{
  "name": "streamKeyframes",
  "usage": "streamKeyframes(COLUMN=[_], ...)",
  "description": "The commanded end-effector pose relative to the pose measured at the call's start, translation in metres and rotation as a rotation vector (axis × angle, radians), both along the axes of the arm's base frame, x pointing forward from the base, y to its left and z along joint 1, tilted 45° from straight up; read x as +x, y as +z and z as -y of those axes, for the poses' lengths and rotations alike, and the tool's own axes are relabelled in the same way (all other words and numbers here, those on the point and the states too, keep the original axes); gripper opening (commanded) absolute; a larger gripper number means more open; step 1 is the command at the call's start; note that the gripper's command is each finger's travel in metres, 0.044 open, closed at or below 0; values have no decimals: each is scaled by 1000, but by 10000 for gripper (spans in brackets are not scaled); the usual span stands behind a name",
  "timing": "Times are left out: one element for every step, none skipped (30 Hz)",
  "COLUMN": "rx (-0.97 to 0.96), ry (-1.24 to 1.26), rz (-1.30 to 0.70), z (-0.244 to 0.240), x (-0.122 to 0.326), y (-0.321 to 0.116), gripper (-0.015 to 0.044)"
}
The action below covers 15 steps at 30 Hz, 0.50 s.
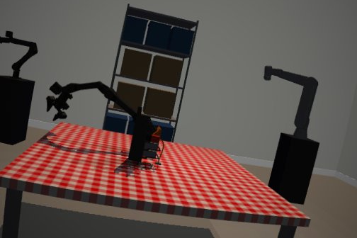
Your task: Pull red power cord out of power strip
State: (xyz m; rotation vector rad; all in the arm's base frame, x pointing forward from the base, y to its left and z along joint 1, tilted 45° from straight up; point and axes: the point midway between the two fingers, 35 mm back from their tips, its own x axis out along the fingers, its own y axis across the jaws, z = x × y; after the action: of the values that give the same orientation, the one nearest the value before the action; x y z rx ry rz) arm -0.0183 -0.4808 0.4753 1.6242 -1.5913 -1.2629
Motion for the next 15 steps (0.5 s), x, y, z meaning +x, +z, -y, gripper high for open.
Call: streamKeyframes(rx=[2, 8, 18, 29, 40, 51, 61, 70, 79, 88, 97, 106, 114, 122, 129], ry=[4, 17, 38, 64, 90, 116, 142, 169, 196, 222, 252, 285, 318, 352, 385], rz=[-4, -17, -37, -63, -88, -114, -139, -165, -192, -218, -247, -279, -312, -345, -379], z=[0, 1, 2, 2, 3, 3, 3, 3, 3, 2, 1, 0, -2, -4, -6], x=[2, 7, 15, 25, 35, 45, 55, 65, 75, 85, 95, 108, 120, 132, 144], y=[-1, -2, -5, -9, -12, -16, -19, -22, -26, -30, -33, -38, -42, -46, -51], gripper=[374, 347, 321, 295, 269, 242, 216, 190, 164, 160, 160, 160, 160, 160, 160])
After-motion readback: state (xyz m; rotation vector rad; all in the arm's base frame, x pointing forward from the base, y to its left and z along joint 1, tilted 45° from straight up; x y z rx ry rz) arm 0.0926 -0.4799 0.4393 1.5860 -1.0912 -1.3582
